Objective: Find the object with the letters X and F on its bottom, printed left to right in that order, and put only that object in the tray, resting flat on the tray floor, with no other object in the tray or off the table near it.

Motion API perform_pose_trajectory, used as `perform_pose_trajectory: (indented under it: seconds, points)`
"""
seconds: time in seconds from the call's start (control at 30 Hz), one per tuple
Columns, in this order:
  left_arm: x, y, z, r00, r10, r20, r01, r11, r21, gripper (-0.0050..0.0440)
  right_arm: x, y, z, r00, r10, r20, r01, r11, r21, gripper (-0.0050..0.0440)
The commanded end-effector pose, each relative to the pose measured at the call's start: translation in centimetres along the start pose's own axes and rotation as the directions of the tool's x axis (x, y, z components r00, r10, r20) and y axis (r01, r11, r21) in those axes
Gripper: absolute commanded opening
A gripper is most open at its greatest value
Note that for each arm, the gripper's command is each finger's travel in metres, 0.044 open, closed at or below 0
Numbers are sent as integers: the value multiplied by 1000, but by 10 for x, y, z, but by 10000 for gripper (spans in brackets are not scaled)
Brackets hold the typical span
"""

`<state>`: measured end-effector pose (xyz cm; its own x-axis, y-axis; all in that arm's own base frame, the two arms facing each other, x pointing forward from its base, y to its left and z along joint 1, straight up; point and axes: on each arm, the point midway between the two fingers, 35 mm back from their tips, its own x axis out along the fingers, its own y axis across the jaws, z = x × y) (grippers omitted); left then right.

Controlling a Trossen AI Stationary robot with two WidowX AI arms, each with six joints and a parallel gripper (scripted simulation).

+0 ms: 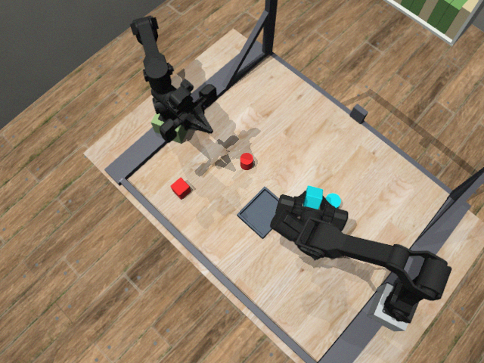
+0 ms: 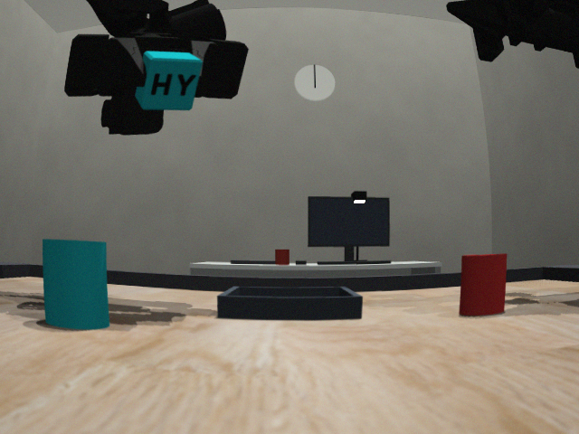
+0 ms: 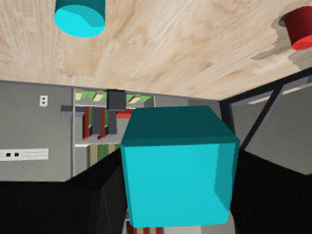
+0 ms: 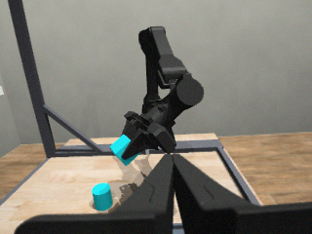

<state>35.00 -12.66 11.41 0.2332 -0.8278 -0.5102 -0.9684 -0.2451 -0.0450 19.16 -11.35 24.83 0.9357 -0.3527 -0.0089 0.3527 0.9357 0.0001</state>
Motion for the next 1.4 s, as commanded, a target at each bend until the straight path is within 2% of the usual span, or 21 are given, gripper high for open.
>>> perform_pose_trajectory:
  seconds: [0.0, 1.1, 1.37]
  points:
    - [-6, -4, -16, 999, -23, -28, 24, 999, 25, 171, -1, 1, 8, 1000, -4, 21, 4, 1000, -7, -50]
    - [-6, -4, -16, 999, -23, -27, 24, 999, 24, 171, -1, 1, 8, 1000, -3, 18, 3, 1000, -5, -50]
    - [-11, -7, 5, 997, -57, 61, 50, 993, 106, 171, -1, 1, 8, 1000, -3, 18, 3, 1000, -5, -50]
